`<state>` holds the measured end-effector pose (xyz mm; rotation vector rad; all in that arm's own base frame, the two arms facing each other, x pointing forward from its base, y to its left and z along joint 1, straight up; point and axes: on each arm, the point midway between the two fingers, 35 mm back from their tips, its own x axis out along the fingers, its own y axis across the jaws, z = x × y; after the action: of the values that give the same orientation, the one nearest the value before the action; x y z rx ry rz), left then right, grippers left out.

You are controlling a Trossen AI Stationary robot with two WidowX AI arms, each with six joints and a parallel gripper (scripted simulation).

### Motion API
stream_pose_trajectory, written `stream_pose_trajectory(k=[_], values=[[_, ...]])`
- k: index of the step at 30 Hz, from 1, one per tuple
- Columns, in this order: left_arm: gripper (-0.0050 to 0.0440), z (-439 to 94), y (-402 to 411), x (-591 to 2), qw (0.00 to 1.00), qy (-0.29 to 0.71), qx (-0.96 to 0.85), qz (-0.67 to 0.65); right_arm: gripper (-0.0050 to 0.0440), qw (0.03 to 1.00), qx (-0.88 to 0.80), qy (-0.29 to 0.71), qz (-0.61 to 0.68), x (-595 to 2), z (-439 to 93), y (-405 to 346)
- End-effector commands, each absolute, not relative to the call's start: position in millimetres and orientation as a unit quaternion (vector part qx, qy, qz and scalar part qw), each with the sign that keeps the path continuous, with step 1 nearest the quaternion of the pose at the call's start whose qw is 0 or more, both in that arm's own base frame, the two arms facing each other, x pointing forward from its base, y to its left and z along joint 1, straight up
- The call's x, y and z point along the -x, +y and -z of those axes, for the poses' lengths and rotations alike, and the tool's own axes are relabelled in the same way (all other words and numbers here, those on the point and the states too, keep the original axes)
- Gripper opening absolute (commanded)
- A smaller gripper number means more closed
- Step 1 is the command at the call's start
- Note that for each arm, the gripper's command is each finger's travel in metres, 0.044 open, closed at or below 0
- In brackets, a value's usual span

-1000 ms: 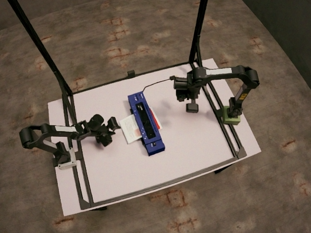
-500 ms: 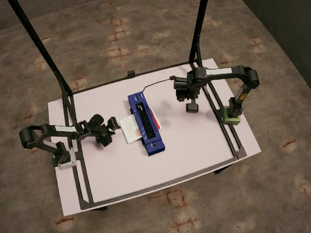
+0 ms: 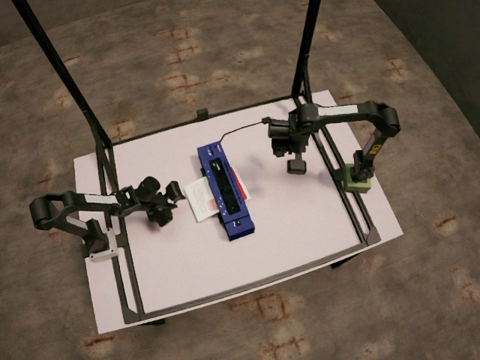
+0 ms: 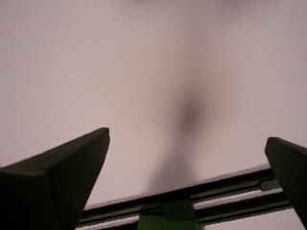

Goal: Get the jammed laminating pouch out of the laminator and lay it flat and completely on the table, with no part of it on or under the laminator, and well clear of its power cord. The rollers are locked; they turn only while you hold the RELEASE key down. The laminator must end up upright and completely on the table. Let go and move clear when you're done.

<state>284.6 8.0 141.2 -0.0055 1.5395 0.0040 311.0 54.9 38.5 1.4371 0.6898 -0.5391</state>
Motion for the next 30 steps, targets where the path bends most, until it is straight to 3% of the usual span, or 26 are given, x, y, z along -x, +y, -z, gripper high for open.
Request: stream_pose_trajectory(k=[1,12,30], values=[[0.0440,-147,8,-286,0.726,0.687,0.002,-0.002,0.0268,0.669,-0.643,0.296,0.228,-316,-58,56],[0.0440,-147,8,-286,0.726,0.687,0.002,-0.002,0.0268,0.668,-0.642,0.298,0.231,-314,-92,56],[0.0440,-147,8,-286,0.726,0.687,0.002,-0.002,0.0268,0.668,-0.642,0.298,0.231,-315,-93,56]])
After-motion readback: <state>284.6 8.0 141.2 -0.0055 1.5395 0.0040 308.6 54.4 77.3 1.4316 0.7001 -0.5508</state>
